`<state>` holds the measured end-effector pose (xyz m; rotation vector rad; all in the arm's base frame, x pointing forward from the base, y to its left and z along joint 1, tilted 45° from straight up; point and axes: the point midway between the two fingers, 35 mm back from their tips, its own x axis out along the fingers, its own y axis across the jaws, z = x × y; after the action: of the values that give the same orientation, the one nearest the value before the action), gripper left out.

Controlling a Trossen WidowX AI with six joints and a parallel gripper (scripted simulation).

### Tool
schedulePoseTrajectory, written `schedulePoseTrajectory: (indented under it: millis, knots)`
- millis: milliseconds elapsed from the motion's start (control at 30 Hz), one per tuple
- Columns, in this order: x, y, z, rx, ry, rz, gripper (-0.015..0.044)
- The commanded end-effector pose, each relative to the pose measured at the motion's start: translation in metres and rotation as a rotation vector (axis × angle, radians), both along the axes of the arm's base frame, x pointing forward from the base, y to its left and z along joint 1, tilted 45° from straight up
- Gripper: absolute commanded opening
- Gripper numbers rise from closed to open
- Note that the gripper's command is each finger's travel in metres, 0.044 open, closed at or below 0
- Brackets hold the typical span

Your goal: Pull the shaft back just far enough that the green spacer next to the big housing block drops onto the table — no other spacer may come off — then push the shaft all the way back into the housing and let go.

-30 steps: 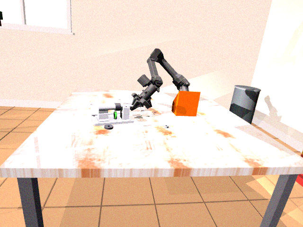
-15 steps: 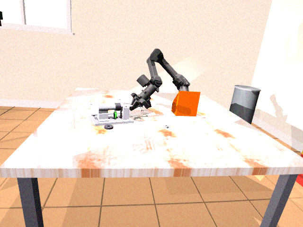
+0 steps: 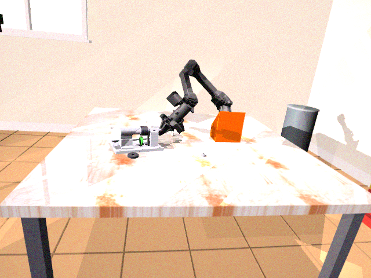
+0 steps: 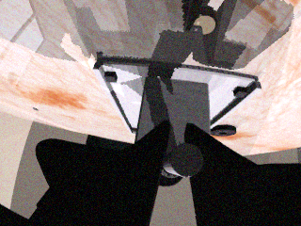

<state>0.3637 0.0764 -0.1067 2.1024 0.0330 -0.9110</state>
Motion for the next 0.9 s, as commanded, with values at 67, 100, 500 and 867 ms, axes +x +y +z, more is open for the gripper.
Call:
schedulePoseTrajectory:
  millis: [67, 100, 500, 867]
  knots:
    - [0.0035, 0.0012, 0.0004, 0.000, -0.004, 0.002, 0.0000]
    - [0.0037, 0.0013, 0.0004, 0.000, -0.004, 0.002, 0.0000]
    - [0.0069, 0.0023, 0.0000, 0.000, -0.004, 0.002, 0.0000]
    - [0.0035, 0.0012, -0.0008, -0.002, 0.002, 0.000, 0.0079]
